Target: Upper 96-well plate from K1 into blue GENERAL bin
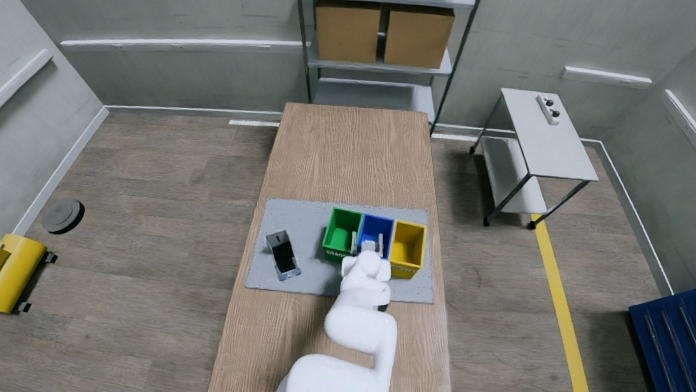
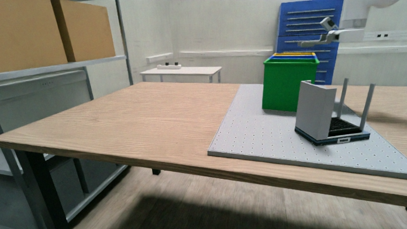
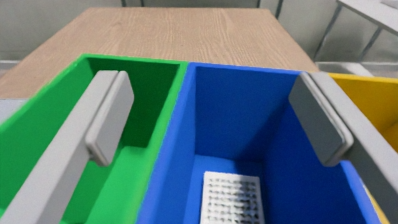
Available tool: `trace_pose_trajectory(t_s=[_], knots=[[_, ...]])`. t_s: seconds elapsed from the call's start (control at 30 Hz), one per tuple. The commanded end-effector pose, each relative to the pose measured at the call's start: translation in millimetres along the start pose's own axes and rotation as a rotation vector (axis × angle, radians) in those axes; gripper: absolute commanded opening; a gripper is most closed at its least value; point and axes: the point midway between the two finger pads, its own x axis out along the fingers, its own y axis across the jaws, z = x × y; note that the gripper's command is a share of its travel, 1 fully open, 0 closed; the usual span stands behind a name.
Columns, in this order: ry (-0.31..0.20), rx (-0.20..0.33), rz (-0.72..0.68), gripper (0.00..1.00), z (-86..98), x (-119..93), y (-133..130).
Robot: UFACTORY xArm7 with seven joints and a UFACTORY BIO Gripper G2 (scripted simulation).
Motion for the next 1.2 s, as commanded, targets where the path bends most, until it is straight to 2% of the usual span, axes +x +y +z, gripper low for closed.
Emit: trace_pose_trajectory(t_s=[0.0,0.17,0.67,1.17], knots=[[-0.002,0.001,0.004,0.18,13.0,-12.4,19.5],[-0.002,0.001,0.004,0.18,19.5,-19.4,31.1],[-0.002,0.001,0.004,0.18,52.1,-54.6,88.9],[-0.002,0.001,0.004,0.18,55.0,-57.6,94.0]])
